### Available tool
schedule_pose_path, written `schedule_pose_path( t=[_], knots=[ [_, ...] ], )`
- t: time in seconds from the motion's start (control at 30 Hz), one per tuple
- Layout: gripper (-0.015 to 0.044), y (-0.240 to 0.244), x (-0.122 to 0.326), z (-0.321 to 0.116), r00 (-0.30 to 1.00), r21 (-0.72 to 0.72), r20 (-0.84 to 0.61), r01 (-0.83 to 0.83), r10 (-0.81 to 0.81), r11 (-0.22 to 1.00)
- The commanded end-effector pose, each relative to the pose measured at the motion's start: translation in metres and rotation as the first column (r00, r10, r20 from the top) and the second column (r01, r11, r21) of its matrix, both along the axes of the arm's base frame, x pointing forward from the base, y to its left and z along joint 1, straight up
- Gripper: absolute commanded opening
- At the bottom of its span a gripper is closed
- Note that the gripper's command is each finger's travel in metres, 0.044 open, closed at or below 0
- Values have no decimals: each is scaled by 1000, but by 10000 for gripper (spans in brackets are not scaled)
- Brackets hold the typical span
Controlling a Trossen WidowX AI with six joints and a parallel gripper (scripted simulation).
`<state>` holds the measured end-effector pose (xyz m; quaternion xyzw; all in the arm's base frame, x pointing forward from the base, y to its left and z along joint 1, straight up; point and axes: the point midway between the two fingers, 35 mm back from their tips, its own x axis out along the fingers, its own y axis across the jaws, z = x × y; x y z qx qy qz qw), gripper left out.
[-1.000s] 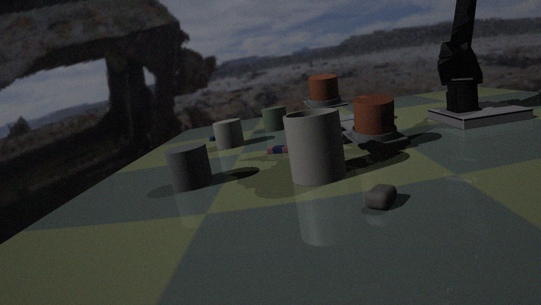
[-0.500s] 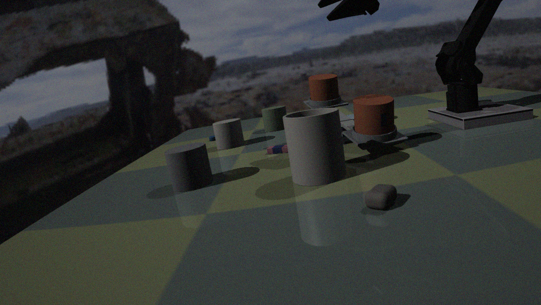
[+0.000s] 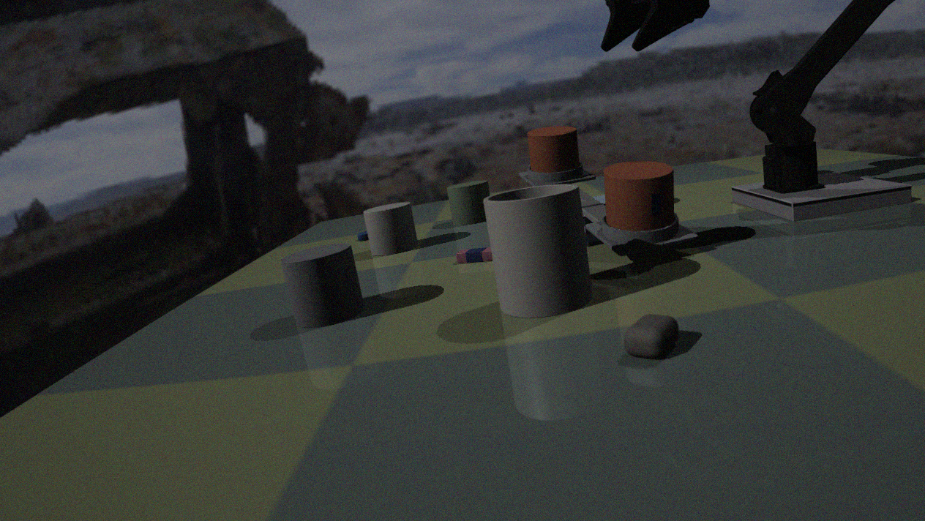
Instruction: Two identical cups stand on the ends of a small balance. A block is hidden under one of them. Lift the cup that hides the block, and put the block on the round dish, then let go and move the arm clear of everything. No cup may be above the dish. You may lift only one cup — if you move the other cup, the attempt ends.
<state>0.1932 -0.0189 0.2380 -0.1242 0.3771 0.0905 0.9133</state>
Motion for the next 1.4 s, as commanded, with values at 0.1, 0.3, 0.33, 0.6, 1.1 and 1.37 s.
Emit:
schedule_pose_path(
  t=[0.1,0.3,0.33,0.6,1.1,1.37],
  knots=[
    [440,10,-23,3,1000,153,-13,-4,6,988],
    [440,11,-20,2,999,189,-41,24,-16,982],
    [440,12,-19,2,998,212,-61,43,-31,976],
    [440,21,-3,-4,963,352,-232,216,-139,911],
    [440,50,26,-24,761,384,-566,584,-318,715],
    [440,77,41,-41,586,285,-700,753,-408,593]
  ],
)
